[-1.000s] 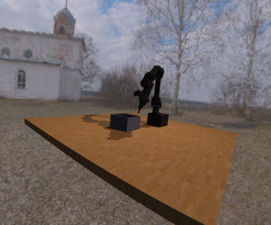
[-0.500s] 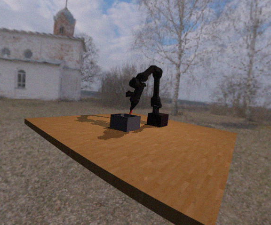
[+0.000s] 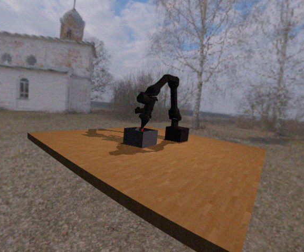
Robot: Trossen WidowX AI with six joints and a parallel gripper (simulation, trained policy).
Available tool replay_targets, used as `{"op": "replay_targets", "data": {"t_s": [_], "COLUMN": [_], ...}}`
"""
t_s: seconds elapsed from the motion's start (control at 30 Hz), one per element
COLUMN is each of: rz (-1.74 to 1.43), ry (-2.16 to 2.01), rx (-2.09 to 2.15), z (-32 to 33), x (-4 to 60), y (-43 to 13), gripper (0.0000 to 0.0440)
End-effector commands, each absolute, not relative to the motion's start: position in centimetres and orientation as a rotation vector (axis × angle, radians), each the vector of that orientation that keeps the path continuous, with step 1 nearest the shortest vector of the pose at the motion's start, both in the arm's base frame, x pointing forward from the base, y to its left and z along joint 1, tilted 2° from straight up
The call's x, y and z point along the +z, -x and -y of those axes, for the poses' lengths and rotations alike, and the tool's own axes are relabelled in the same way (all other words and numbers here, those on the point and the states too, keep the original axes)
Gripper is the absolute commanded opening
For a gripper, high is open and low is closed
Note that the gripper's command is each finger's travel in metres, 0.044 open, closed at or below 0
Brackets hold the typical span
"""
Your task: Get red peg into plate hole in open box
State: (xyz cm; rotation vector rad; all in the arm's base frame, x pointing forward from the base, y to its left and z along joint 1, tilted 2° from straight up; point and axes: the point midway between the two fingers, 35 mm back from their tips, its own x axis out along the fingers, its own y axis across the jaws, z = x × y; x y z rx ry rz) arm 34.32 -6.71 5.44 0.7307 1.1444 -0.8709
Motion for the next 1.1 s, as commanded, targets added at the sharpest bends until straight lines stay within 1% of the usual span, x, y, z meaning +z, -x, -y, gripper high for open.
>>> {"op": "replay_targets", "data": {"t_s": [0.0, 0.1, 0.13, 0.27, 0.37, 0.73, 0.77, 1.07], "rz": [-1.168, -1.188, -1.199, -1.201, -1.193, -1.165, -1.151, -1.049], "ry": [-0.724, -0.708, -0.698, -0.685, -0.674, -0.630, -0.630, -0.632], "rx": [-0.864, -0.860, -0.860, -0.856, -0.846, -0.832, -0.830, -0.845], "z": [7.0, 7.3, 7.4, 7.7, 8.3, 10.5, 10.7, 13.3], "x": [4.3, 3.6, 3.4, 3.2, 3.3, 4.0, 4.2, 5.8], "y": [-34.5, -34.6, -34.5, -35.4, -36.3, -39.0, -39.4, -41.4], "gripper": [0.0066, 0.0135, 0.0147, 0.0159, 0.0230, 0.0432, 0.0440, 0.0440]}}
